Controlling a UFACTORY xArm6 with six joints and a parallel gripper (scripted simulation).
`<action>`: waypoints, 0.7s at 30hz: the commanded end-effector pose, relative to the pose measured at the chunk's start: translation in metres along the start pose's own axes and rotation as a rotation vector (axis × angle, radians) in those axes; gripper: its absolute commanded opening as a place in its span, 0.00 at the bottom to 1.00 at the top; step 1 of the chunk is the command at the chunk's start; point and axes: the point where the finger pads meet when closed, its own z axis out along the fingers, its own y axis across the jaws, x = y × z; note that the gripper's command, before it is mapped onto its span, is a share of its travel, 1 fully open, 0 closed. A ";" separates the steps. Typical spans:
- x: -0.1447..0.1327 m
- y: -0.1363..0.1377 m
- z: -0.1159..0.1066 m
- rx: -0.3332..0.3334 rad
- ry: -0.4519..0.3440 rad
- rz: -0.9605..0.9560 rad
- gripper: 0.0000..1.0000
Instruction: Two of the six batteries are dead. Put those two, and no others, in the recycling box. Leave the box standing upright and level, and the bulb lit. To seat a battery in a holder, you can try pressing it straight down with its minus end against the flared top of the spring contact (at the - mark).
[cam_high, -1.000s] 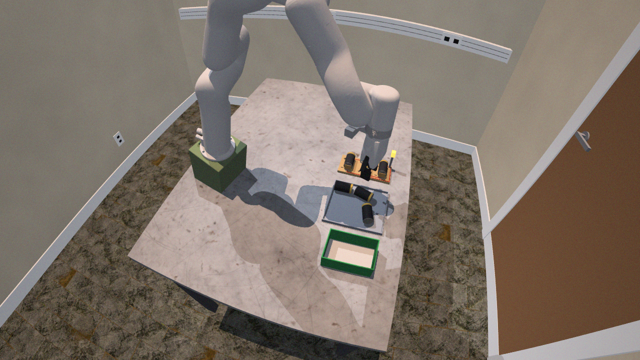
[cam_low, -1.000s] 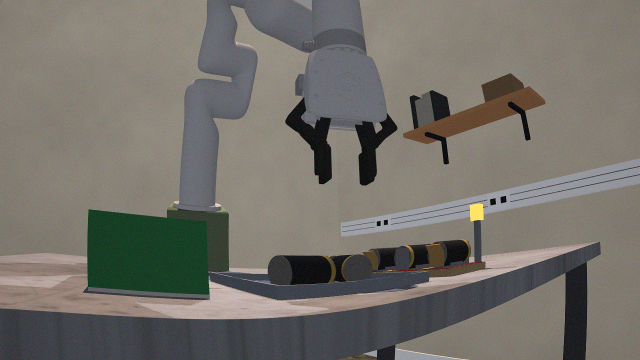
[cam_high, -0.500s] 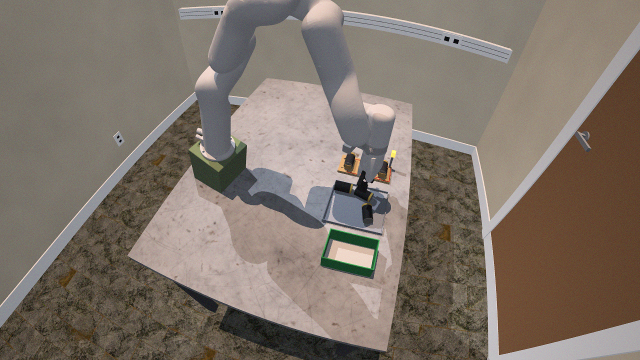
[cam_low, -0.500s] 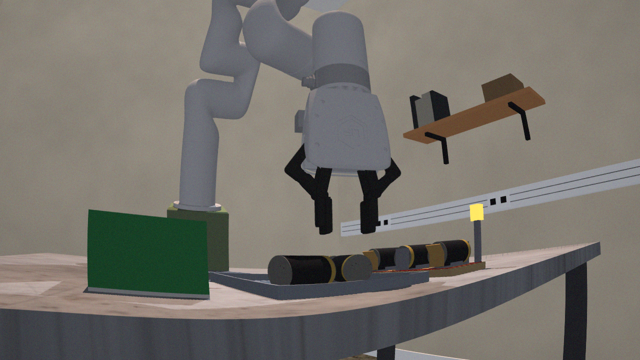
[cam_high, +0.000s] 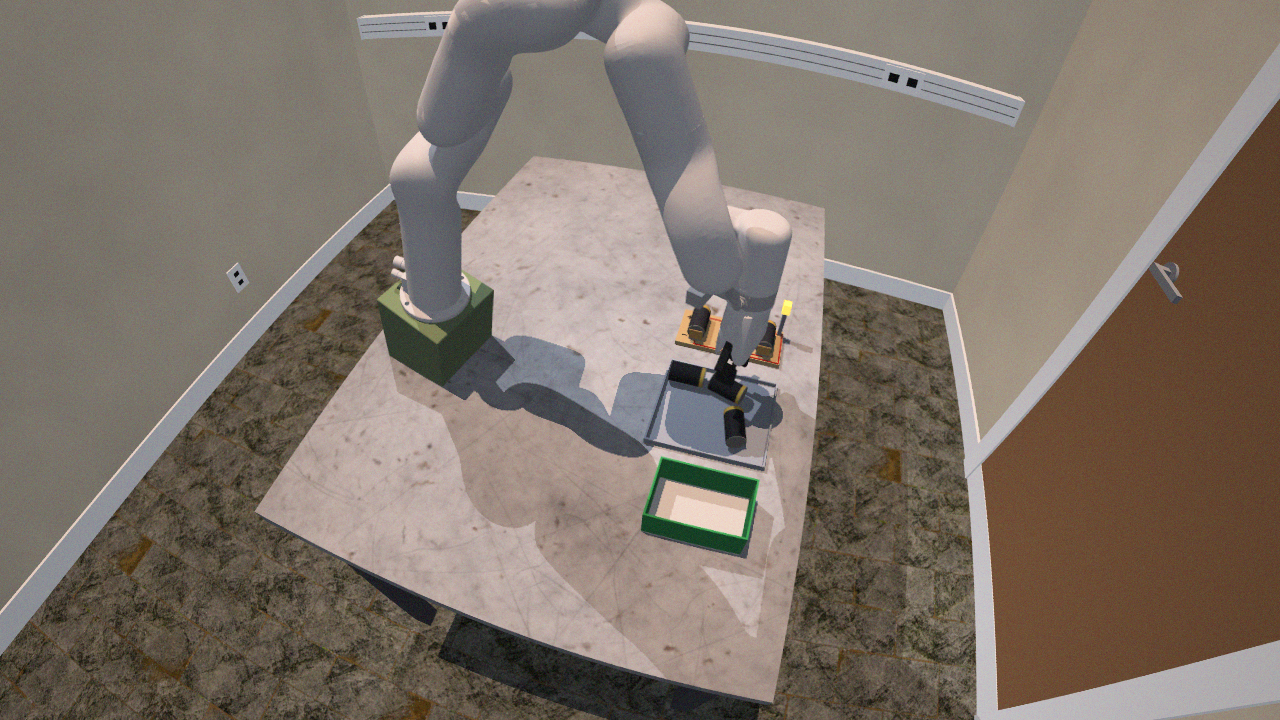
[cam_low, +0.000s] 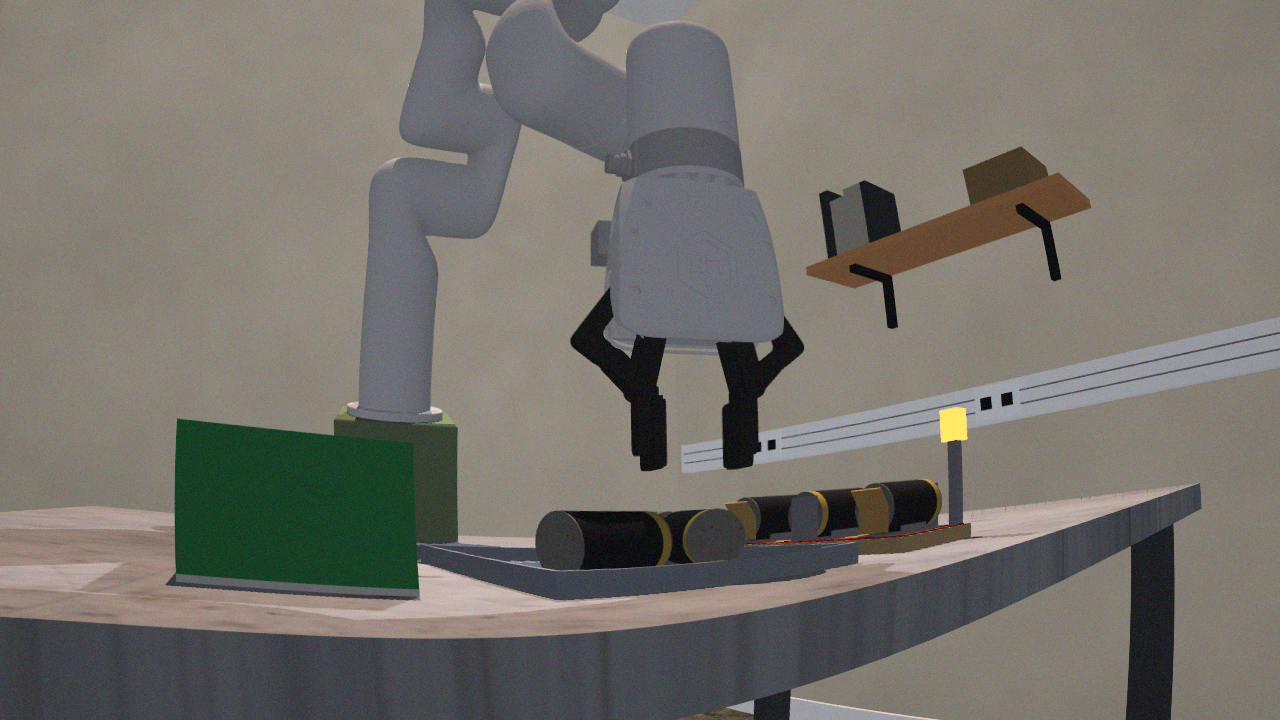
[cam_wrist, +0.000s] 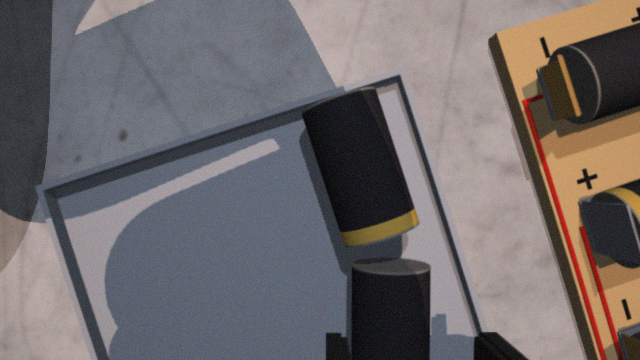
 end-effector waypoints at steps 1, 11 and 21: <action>-0.002 0.001 -0.001 -0.002 -0.004 0.000 0.51; -0.002 0.001 0.007 -0.002 -0.004 0.000 0.51; -0.002 0.001 0.034 -0.002 -0.004 0.000 0.51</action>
